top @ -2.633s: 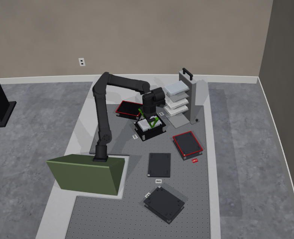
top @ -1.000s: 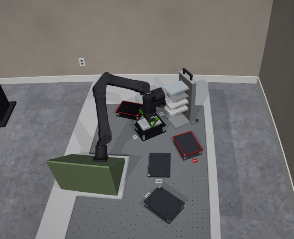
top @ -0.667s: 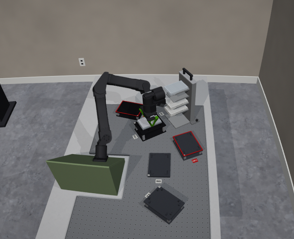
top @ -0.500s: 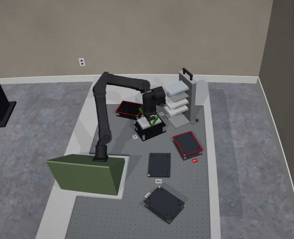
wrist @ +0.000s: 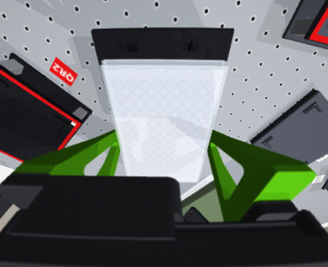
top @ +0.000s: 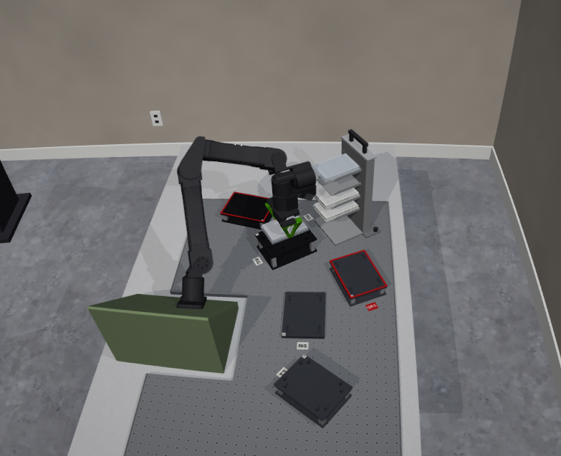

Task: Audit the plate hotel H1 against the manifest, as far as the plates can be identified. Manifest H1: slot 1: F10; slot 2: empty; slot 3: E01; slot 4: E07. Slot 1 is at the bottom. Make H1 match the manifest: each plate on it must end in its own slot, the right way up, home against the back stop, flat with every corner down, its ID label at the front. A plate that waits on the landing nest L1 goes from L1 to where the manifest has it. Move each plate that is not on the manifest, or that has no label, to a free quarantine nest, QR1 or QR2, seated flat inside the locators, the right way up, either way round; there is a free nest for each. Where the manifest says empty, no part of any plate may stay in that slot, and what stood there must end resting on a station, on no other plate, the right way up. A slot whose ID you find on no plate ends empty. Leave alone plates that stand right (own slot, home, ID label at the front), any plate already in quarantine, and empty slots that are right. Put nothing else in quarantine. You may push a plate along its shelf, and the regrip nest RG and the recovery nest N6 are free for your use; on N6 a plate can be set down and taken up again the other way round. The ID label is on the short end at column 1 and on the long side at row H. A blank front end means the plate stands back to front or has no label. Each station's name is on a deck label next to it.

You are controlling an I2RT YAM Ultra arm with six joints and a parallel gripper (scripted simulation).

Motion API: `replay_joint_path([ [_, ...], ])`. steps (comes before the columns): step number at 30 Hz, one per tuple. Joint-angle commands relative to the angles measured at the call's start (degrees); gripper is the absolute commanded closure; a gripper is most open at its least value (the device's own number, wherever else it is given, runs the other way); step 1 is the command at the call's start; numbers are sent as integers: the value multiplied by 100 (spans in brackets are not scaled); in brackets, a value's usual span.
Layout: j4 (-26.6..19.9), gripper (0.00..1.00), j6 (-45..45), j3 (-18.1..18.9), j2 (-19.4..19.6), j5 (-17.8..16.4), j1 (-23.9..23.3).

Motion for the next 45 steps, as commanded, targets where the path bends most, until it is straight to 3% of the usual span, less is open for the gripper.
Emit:
replay_joint_path([
  [1, -100, 14, -79, 127, -64, -26, -108],
  [35, -1032, 14, -700, 725, 18, -177, -594],
  [45, -1894, 14, -1294, 1329, 169, -284, -1042],
])
